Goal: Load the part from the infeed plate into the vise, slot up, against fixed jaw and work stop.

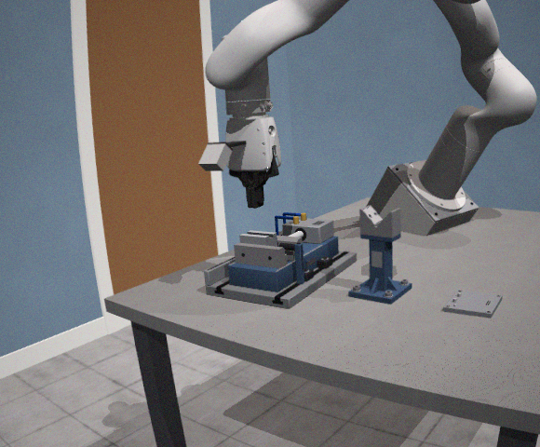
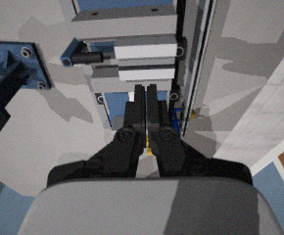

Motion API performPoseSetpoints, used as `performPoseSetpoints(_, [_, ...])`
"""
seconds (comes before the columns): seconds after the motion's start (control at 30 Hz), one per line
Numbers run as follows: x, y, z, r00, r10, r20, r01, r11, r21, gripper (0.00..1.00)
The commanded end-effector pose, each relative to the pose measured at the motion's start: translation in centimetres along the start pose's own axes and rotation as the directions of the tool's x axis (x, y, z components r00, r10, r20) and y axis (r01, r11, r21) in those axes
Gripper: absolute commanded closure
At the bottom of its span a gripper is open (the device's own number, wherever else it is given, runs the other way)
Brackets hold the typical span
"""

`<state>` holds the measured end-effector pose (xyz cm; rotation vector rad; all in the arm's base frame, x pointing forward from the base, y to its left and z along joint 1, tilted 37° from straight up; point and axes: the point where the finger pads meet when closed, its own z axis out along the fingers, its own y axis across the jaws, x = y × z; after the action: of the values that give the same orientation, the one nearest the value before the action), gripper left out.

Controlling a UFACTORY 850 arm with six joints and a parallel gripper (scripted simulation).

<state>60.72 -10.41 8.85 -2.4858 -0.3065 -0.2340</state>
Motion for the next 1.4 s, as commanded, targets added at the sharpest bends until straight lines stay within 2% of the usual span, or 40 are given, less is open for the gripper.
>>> performPoseSetpoints(0.0, [0.1, 0.0, -0.1, 1.0, -0.001, -0.002, 0.001, 1.0, -0.001, 1.0])
performPoseSetpoints(0.1, [0.1, 0.4, -0.1, 1.0, -0.001, -0.002, 0.001, 1.0, -0.001, 1.0])
performPoseSetpoints(0.3, [0.0, 4.5, -0.1, 1.0, 0.0, -0.002, 0.0, 1.0, -0.001, 1.0])
performPoseSetpoints(1.37, [0.0, 4.6, -0.1, 1.0, 0.0, -0.002, 0.0, 1.0, -0.001, 1.0])
